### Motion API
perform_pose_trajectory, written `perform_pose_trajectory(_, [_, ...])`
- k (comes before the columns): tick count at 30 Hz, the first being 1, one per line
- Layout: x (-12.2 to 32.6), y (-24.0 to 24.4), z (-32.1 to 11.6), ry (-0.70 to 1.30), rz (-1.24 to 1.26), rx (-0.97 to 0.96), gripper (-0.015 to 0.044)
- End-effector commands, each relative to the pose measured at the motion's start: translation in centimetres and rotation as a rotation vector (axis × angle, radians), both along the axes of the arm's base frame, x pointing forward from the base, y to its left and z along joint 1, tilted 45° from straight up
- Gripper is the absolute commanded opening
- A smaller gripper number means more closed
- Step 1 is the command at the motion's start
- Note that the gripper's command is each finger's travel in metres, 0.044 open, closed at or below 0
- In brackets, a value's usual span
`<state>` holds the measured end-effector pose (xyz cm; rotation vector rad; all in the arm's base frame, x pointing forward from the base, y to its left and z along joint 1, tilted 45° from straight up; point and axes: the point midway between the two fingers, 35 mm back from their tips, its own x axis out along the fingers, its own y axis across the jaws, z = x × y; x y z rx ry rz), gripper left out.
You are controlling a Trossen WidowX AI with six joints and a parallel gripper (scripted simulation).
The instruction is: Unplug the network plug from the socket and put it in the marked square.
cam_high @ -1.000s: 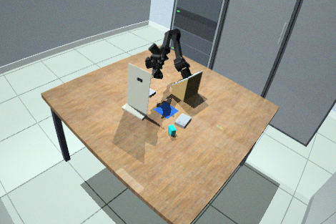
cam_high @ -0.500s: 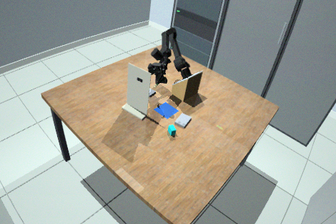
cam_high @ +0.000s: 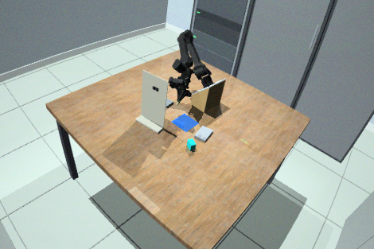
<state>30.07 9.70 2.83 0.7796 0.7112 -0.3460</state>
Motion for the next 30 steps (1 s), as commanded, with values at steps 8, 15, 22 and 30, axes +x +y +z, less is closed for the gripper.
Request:
perform_pose_trajectory(8, [-1.1, -0.8, -3.2, 0.05, -0.094, -0.079, 0.0])
perform_pose_trajectory(15, [-1.9, -1.3, -4.9, 0.067, -0.147, -0.138, 0.0])
perform_pose_trajectory(22, [-2.8, -1.9, -6.4, 0.073, -0.195, -0.201, 0.0])
perform_pose_trajectory(30, [-3.9, -2.7, -7.9, 0.067, -0.243, -0.277, 0.0])
